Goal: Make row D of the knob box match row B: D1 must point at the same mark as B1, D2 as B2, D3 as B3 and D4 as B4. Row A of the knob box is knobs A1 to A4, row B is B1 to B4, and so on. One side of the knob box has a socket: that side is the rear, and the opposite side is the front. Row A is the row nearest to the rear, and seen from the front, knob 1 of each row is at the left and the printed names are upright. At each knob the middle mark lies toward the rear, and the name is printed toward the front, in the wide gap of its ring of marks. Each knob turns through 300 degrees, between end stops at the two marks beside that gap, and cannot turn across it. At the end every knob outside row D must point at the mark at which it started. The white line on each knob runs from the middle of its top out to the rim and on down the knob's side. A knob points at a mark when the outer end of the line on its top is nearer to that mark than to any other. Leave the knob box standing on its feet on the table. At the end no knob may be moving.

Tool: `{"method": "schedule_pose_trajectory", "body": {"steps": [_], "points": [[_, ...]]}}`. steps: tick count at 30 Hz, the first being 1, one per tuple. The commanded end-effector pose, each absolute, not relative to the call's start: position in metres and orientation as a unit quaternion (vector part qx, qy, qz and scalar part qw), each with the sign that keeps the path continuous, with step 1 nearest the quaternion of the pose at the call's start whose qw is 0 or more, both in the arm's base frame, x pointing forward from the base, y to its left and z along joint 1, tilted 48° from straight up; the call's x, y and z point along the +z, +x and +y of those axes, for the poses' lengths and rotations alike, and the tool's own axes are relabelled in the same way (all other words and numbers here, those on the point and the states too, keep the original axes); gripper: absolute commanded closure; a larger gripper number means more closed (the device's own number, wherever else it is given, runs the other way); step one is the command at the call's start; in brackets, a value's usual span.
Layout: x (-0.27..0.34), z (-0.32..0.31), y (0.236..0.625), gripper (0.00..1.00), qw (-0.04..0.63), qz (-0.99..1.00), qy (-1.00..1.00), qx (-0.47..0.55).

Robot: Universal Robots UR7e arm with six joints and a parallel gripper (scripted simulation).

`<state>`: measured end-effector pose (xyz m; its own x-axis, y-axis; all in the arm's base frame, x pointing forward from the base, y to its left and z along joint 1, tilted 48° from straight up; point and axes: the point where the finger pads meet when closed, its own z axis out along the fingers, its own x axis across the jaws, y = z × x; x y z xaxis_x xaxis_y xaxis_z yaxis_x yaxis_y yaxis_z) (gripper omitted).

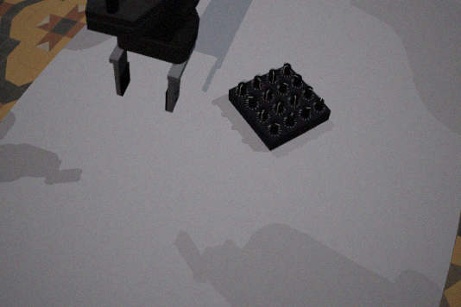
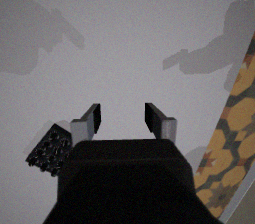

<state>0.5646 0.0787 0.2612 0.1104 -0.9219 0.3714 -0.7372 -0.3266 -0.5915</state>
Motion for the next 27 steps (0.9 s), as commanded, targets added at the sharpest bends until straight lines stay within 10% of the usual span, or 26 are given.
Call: {"method": "schedule_pose_trajectory", "body": {"steps": [1, 27], "points": [[0.227, 0.089, 0.556, 0.00, 0.168, 0.602, -0.700, -0.346], [0.102, 0.125, 0.515, 0.00, 0.280, 0.717, -0.577, -0.273]]}}
